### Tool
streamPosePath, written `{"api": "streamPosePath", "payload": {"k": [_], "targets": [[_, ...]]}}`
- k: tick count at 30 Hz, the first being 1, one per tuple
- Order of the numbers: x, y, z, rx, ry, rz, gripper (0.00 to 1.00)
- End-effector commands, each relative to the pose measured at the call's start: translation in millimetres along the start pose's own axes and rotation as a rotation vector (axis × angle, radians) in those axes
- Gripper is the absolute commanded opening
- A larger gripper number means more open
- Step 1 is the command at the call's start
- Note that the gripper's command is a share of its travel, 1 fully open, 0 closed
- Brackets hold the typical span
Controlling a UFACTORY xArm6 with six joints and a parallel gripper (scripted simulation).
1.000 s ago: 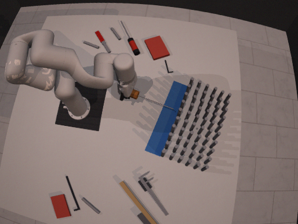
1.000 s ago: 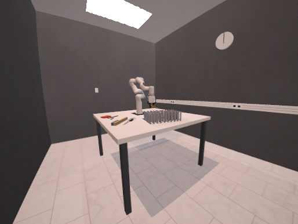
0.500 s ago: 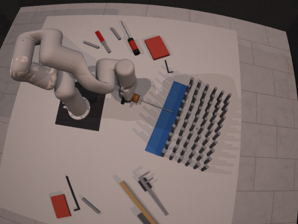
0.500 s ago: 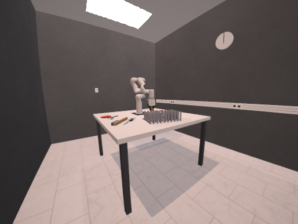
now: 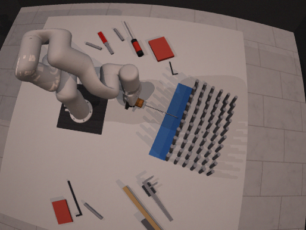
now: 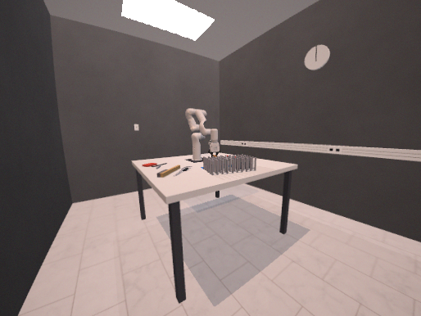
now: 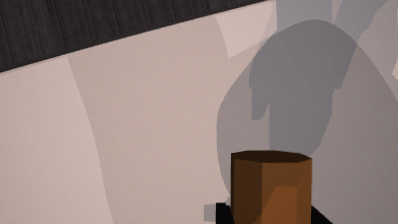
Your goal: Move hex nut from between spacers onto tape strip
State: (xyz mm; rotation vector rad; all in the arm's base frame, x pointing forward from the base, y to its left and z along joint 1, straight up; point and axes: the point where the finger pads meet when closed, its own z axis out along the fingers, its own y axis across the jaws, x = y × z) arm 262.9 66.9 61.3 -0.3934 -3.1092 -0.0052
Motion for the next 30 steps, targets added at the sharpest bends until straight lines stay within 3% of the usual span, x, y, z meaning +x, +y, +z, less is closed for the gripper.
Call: {"api": "streamPosePath", "payload": {"k": [1,16,30], "targets": [[-1.2,0.7,1.4,-0.002,-0.003,0.000,0.00],[-1.3,0.7,4.1,-0.002,-0.003,0.000,0.00],[-1.6,0.5,28.7,-0.002,-0.003,0.001,0.00]]}}
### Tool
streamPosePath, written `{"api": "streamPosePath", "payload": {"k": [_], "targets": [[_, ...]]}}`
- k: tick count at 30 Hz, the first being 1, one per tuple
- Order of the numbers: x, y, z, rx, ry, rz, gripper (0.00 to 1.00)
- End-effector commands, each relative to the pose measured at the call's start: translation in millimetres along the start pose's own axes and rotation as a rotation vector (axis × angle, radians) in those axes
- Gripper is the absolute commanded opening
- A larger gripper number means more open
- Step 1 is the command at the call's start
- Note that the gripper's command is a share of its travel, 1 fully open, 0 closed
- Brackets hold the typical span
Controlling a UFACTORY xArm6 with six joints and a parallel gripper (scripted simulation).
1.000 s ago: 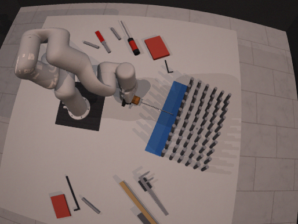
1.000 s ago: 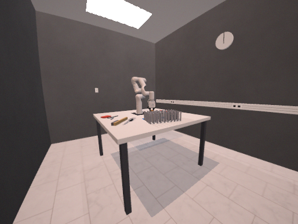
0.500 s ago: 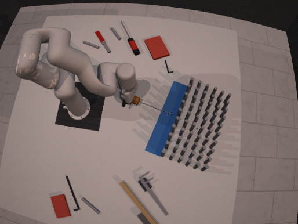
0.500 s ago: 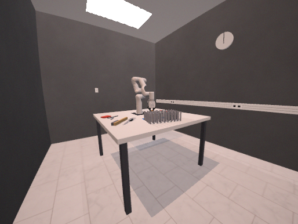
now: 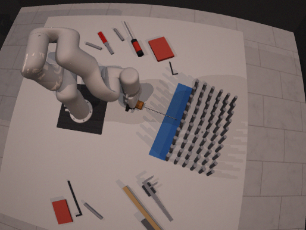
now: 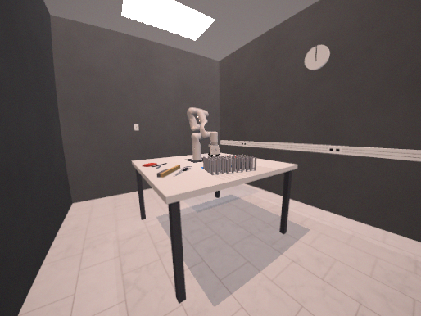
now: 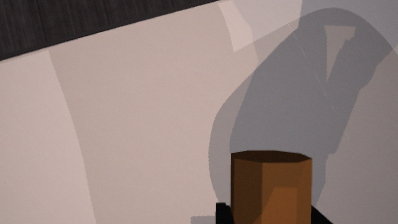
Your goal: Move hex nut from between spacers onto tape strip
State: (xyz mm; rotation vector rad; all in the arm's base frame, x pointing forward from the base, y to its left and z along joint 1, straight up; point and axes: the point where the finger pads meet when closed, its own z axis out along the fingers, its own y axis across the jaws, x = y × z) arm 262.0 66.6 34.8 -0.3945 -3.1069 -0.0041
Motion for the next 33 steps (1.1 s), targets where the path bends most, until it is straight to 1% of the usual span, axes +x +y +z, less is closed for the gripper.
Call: {"api": "streamPosePath", "payload": {"k": [1,5,20,26,31,33], "targets": [[-2.2,1.2,3.7,-0.003,-0.005,0.000,0.00],[-2.3,1.2,6.7,-0.003,-0.005,0.000,0.00],[-4.3,1.2,6.8,-0.003,-0.005,0.000,0.00],[-11.5,1.2,6.8,-0.003,-0.005,0.000,0.00],[-22.6,1.2,6.7,-0.003,-0.005,0.000,0.00],[-22.6,1.2,6.7,-0.003,-0.005,0.000,0.00]]}}
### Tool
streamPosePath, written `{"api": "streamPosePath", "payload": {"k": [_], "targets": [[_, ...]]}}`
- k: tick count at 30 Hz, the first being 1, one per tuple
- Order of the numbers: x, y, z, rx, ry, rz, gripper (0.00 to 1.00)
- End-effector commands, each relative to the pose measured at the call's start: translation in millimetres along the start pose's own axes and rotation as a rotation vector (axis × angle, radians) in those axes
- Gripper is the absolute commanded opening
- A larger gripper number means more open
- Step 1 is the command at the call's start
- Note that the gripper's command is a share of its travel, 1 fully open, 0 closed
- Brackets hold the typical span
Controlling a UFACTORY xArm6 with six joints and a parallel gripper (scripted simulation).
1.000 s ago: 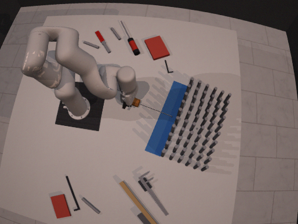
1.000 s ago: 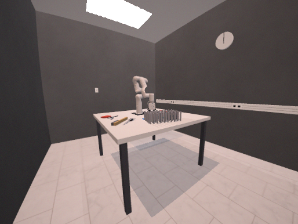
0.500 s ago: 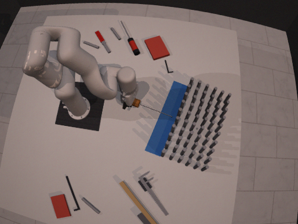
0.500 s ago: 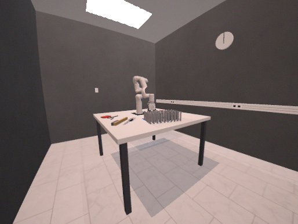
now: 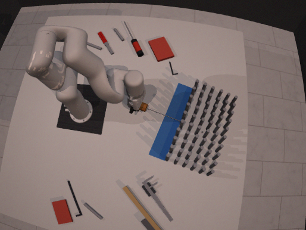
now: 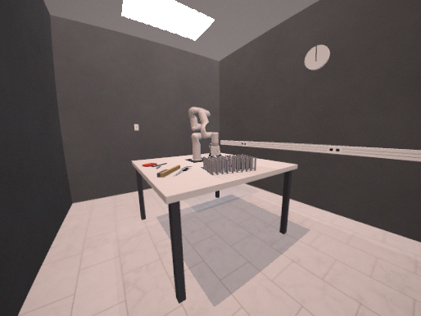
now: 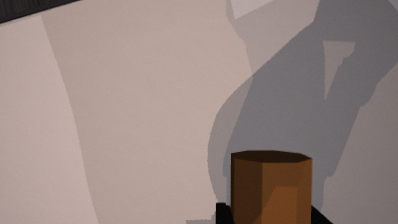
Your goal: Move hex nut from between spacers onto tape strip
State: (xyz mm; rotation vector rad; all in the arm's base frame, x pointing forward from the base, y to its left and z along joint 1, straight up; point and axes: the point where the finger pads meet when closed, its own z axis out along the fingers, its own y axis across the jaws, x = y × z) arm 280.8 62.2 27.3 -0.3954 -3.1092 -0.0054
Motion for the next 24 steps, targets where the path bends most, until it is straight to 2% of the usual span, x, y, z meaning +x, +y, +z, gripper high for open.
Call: {"api": "streamPosePath", "payload": {"k": [1,24], "targets": [[-6.0,0.7,-0.6,-0.001,-0.002,0.000,0.00],[-79.0,0.6,-1.0,-0.001,-0.002,0.000,0.00]]}}
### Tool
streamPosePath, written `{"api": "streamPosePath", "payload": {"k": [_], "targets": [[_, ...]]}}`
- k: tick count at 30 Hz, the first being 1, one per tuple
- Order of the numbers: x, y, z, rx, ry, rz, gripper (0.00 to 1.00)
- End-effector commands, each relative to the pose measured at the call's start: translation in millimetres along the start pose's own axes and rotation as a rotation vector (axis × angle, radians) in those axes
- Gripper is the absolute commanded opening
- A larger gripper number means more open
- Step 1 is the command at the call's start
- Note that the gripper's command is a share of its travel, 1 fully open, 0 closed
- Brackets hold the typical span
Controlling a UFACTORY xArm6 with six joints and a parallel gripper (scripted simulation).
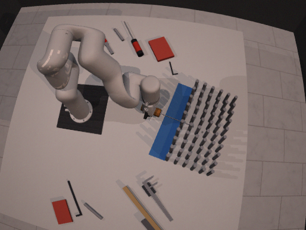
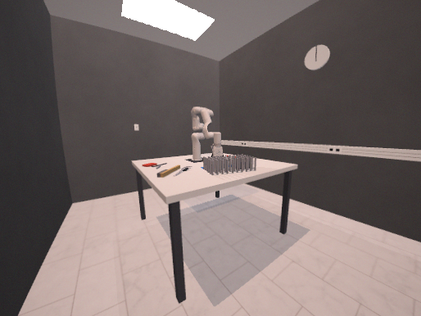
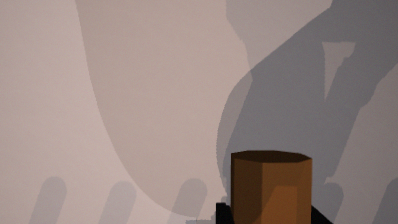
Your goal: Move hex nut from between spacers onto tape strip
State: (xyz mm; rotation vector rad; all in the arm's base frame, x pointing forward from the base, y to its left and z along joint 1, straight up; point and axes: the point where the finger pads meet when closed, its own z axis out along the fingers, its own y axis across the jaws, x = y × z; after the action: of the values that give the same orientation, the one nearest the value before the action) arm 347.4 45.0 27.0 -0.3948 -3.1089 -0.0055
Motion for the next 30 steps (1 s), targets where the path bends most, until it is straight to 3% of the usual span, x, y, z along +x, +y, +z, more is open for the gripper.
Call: {"api": "streamPosePath", "payload": {"k": [1,15,30], "targets": [[-13.2,0.7,-0.8,-0.001,-0.003,0.000,0.00],[-37.0,0.7,-0.9,-0.001,-0.003,0.000,0.00],[-40.6,0.7,-0.9,-0.001,-0.003,0.000,0.00]]}}
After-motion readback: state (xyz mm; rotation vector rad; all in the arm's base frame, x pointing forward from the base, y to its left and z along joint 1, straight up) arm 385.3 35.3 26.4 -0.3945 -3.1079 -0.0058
